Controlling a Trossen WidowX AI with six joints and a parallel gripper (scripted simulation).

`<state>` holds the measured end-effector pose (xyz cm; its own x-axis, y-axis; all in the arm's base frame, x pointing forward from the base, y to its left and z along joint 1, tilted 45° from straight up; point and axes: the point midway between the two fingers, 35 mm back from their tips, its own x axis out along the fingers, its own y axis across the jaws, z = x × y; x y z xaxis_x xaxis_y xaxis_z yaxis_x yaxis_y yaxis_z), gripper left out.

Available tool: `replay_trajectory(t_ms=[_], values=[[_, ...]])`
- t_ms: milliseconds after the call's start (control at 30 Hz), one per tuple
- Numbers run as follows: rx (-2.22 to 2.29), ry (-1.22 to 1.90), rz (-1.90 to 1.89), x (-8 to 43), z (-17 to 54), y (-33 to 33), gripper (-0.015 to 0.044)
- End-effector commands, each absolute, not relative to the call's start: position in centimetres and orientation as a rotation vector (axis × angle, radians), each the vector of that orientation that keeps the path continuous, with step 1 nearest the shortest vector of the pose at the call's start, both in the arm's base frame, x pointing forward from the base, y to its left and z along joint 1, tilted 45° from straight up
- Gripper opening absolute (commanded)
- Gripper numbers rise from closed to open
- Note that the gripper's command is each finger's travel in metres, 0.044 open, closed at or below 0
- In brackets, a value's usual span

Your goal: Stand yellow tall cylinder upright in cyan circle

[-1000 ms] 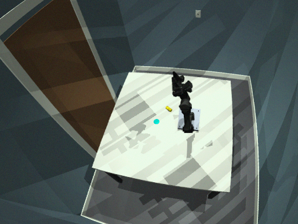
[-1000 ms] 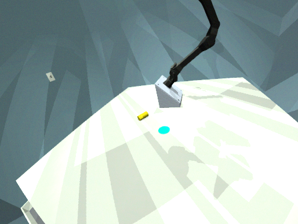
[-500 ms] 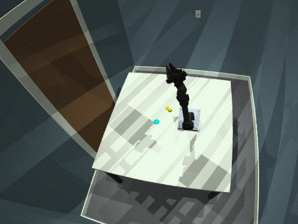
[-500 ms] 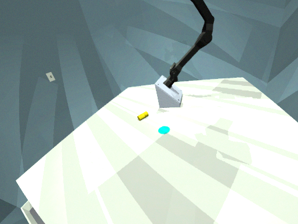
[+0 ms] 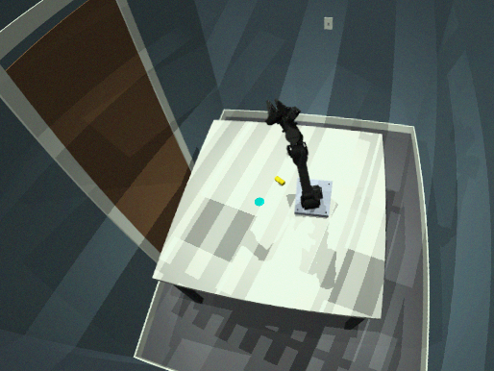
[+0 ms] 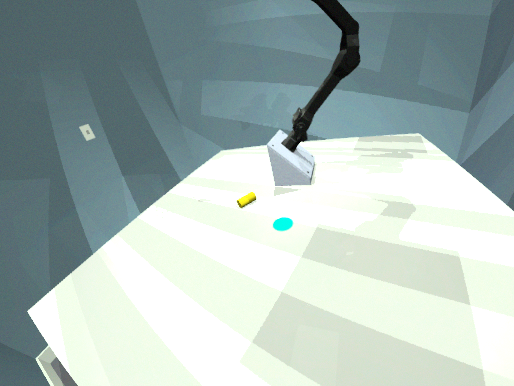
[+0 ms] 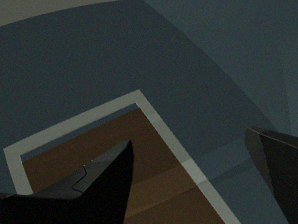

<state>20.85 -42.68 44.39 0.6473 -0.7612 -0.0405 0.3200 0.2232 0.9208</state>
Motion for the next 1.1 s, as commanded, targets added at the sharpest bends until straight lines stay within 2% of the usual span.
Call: replay_trajectory(t_ms=[0, 1067], values=[[1.126, -0.39, -0.803, 22.1, 41.6, -43.3, 0.0309], [1.136, 0.313, -0.783, 30.1, 21.5, -40.4, 0.0309]])
